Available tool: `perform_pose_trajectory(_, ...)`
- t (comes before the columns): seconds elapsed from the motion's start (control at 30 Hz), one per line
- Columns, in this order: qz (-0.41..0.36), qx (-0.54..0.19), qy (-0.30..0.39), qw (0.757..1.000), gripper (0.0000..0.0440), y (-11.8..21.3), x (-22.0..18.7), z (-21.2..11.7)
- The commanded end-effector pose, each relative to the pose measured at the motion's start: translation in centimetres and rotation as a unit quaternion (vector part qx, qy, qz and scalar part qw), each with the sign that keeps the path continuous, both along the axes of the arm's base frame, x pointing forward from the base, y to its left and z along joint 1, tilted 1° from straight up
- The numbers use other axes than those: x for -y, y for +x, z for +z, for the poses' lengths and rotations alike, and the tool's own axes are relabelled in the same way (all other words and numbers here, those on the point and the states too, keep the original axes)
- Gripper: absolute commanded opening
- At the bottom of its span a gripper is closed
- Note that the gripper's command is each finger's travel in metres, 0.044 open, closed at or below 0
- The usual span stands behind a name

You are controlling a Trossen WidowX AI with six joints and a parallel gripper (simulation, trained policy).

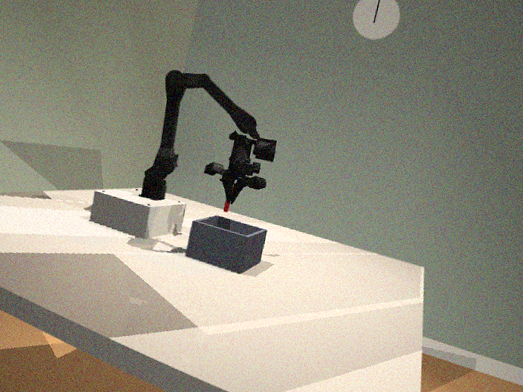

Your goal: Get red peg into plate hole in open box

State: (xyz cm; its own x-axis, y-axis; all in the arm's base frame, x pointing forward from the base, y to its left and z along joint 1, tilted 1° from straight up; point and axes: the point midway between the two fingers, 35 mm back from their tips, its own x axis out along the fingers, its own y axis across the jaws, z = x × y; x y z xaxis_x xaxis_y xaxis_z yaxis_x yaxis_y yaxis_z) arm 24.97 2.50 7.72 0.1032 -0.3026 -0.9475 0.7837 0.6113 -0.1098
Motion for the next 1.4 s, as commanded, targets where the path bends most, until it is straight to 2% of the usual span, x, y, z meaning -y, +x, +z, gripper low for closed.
perform_pose_trajectory(0.0, -0.004, 0.001, -0.002, 1.000, 0.0000, 0.8, 1.1, 0.7)
perform_pose_trajectory(0.37, -0.035, 0.007, 0.004, 0.999, 0.0000, 2.9, 5.3, 1.5)
perform_pose_trajectory(0.77, -0.079, 0.024, 0.012, 0.997, 0.0000, 5.1, 10.2, 0.9)
perform_pose_trajectory(1.27, -0.117, 0.026, 0.034, 0.992, 0.0000, 6.8, 14.2, -2.3)
perform_pose_trajectory(1.37, -0.118, 0.020, 0.038, 0.992, 0.0027, 6.8, 14.6, -3.4)
